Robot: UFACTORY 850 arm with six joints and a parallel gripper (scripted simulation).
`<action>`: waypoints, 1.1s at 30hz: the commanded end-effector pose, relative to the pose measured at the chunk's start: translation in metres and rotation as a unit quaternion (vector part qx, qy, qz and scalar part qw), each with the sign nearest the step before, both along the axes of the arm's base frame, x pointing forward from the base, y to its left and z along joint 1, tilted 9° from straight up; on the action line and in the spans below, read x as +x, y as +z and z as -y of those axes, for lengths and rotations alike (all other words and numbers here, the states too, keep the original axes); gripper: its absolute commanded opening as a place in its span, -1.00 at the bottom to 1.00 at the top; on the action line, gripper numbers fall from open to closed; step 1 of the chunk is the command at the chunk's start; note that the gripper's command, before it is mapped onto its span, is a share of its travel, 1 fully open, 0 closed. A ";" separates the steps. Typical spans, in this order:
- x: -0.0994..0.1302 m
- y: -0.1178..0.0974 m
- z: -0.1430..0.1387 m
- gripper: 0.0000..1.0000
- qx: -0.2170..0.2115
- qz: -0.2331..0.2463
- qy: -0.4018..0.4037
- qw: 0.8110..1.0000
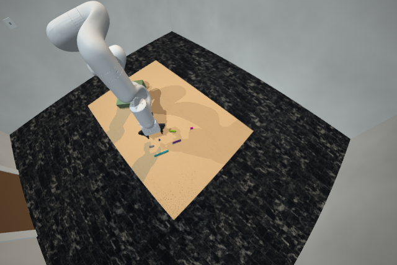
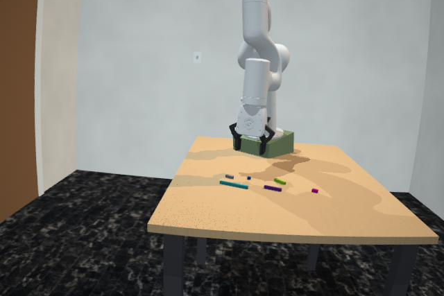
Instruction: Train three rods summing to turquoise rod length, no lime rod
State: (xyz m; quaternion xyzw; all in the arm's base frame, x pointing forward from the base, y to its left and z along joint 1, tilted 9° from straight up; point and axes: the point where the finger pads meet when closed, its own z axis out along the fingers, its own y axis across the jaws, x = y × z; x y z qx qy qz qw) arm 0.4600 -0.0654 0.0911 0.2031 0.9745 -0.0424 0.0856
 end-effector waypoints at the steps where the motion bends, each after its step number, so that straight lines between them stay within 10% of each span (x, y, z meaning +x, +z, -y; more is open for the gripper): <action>1: 0.001 -0.001 0.007 1.00 -0.003 -0.020 0.081 0.997; 15: 0.003 -0.006 0.025 1.00 -0.031 -0.041 0.277 0.960; 33: 0.003 -0.013 0.048 1.00 -0.065 -0.066 0.512 0.854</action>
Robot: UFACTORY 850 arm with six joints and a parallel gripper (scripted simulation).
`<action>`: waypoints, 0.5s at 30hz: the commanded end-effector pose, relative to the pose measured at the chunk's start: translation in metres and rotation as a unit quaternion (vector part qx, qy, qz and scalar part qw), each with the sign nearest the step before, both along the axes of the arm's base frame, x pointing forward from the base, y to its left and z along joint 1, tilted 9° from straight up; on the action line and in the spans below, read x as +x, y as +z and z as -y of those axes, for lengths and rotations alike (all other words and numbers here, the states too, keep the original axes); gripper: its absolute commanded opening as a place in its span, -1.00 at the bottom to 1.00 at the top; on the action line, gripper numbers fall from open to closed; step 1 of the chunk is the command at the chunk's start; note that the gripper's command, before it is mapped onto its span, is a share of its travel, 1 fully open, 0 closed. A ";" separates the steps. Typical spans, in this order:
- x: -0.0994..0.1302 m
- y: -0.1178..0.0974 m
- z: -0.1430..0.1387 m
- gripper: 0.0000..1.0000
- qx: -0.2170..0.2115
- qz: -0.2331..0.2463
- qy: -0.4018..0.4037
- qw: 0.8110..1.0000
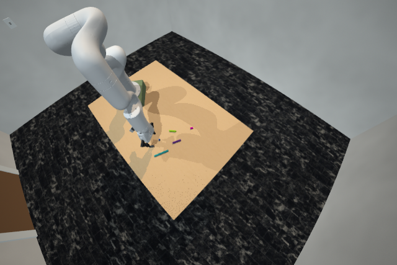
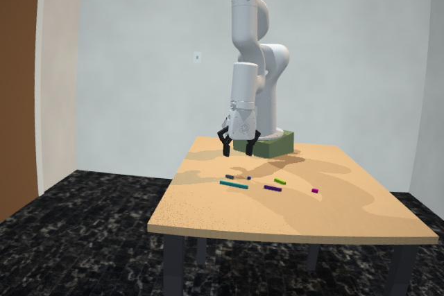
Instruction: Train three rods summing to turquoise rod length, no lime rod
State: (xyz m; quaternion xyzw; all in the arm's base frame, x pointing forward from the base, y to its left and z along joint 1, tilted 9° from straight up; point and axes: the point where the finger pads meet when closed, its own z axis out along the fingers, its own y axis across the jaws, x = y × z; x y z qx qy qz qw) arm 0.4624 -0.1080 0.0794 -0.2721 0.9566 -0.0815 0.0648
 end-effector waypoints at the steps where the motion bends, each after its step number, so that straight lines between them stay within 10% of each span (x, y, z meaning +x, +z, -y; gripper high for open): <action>1: 0.001 -0.001 0.007 1.00 -0.002 -0.029 0.078 0.997; 15: 0.000 -0.005 0.020 1.00 -0.024 -0.045 0.221 0.974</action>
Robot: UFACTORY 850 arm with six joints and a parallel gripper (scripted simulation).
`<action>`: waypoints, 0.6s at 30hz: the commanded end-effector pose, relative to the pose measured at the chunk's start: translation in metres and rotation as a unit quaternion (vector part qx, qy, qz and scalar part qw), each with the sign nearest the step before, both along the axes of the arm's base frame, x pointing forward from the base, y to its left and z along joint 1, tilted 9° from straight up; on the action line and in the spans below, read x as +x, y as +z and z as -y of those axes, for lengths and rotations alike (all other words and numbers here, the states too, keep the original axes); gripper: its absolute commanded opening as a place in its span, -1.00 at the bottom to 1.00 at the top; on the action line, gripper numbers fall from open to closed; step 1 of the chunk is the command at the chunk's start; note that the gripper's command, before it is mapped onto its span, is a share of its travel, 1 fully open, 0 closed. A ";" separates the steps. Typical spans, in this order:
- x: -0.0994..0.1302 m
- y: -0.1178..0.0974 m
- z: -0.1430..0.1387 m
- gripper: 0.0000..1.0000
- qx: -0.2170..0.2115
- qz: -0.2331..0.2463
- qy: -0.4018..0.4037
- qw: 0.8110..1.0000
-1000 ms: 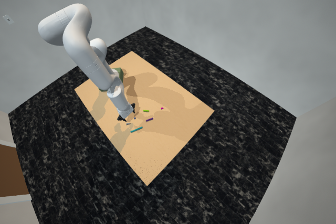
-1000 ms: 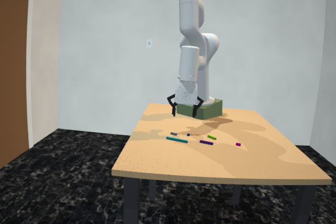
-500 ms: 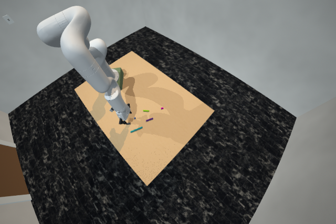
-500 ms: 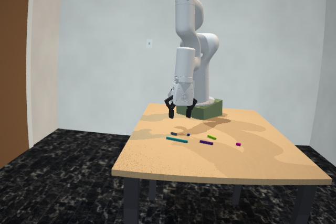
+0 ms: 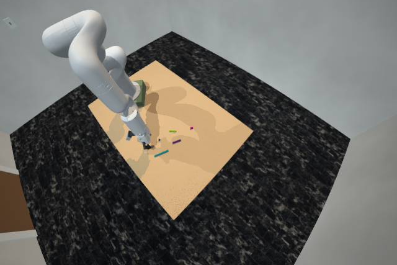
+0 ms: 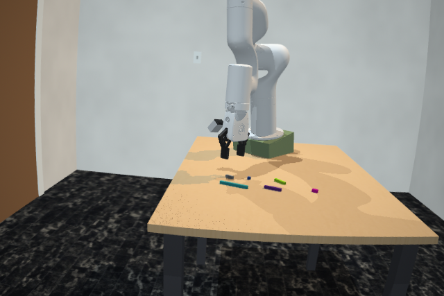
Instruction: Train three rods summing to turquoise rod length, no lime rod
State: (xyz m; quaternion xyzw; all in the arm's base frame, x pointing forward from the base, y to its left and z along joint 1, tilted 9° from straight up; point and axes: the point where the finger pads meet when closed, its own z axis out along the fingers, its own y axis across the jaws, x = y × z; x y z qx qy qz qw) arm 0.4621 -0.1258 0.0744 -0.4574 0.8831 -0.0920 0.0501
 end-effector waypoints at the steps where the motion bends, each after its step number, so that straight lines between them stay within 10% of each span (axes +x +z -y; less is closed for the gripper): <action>1: 0.001 0.000 0.003 1.00 0.004 -0.026 0.027 0.999; 3: 0.001 0.000 0.003 1.00 0.004 -0.026 0.027 0.999; 4: 0.001 0.000 0.003 -0.51 0.004 -0.026 0.027 0.999; 18: 0.001 0.000 0.003 -0.51 0.004 -0.026 0.027 0.999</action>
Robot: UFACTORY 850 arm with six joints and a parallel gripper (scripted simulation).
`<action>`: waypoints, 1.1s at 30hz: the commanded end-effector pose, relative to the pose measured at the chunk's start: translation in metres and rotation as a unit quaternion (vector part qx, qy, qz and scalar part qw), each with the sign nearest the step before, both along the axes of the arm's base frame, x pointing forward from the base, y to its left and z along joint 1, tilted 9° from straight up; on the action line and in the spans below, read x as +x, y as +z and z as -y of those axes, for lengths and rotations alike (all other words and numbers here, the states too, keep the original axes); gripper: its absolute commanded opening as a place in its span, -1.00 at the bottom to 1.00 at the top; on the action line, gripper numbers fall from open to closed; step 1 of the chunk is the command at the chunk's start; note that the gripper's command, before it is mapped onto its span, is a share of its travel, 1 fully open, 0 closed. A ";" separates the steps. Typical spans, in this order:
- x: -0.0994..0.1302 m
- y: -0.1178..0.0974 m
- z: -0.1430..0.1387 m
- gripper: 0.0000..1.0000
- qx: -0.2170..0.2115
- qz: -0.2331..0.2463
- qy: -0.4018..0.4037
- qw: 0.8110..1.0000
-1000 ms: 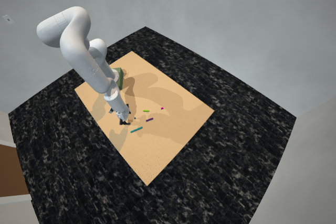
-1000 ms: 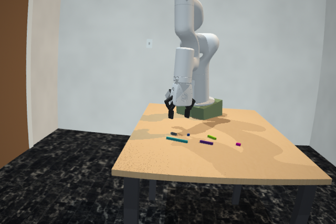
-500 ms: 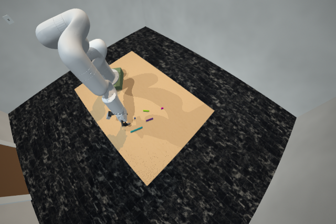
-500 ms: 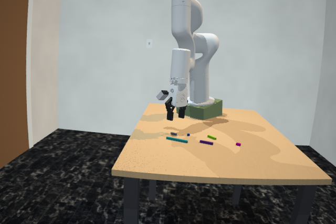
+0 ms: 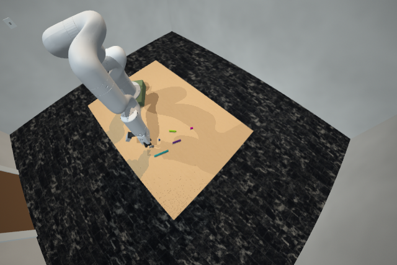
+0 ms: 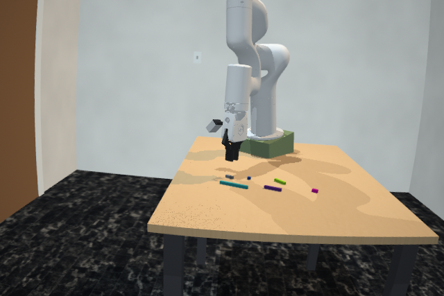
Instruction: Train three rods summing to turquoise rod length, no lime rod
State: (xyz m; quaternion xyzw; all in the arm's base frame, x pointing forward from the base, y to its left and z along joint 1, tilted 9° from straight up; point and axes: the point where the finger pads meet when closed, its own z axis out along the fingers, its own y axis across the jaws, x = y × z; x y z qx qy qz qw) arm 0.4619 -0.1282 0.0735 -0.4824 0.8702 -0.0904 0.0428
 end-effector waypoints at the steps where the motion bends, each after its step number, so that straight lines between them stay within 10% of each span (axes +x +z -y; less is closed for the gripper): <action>1: 0.001 0.001 0.000 -0.51 0.008 -0.017 0.000 1.000; 33: 0.002 -0.005 0.001 -0.51 0.008 -0.018 0.000 1.000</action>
